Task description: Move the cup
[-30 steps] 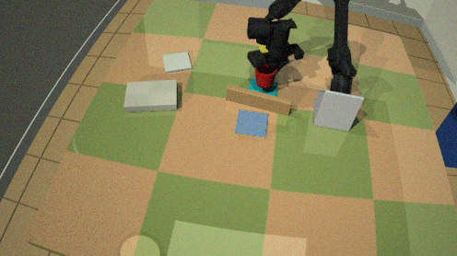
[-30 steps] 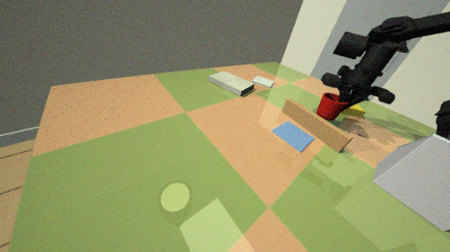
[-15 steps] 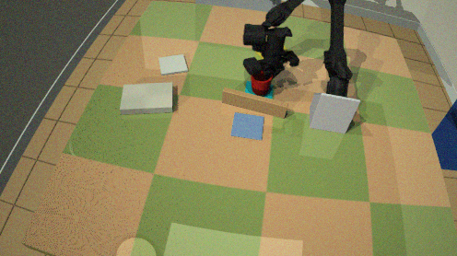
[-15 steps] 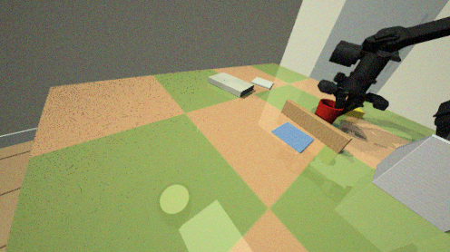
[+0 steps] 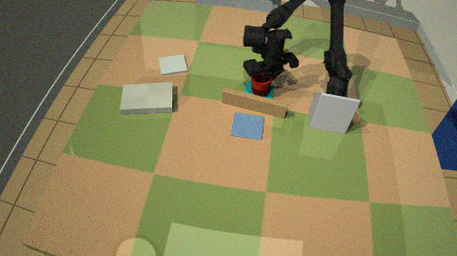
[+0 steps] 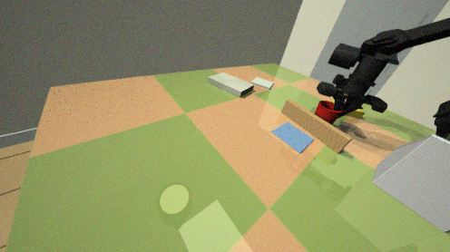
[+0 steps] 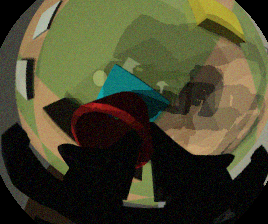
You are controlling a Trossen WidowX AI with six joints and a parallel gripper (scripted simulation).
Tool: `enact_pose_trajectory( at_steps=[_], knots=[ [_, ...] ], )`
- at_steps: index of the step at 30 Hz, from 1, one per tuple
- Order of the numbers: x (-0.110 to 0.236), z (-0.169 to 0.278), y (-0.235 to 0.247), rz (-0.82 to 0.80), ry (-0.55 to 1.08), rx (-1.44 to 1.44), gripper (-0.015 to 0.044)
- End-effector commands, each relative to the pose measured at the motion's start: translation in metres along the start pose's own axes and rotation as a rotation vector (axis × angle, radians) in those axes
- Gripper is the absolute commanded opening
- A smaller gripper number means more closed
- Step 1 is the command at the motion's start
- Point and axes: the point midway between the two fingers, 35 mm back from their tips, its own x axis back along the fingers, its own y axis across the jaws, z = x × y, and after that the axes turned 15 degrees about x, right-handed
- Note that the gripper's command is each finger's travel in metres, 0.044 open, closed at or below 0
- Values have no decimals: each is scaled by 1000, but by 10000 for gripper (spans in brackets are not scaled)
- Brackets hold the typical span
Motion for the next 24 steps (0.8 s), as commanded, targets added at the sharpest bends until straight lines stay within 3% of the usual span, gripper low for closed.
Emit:
enact_pose_trajectory(
  at_steps=[1, 3, 8, 24],
  knots=[
    [0, 0, 0, 0, 0, -1, 0],
    [0, 0, 0, 0, 0, -1, 0],
    [0, 0, 0, 0, 0, -1, 128],
    [11, 0, 1, -1, 1, 0, 128]
  ],
)
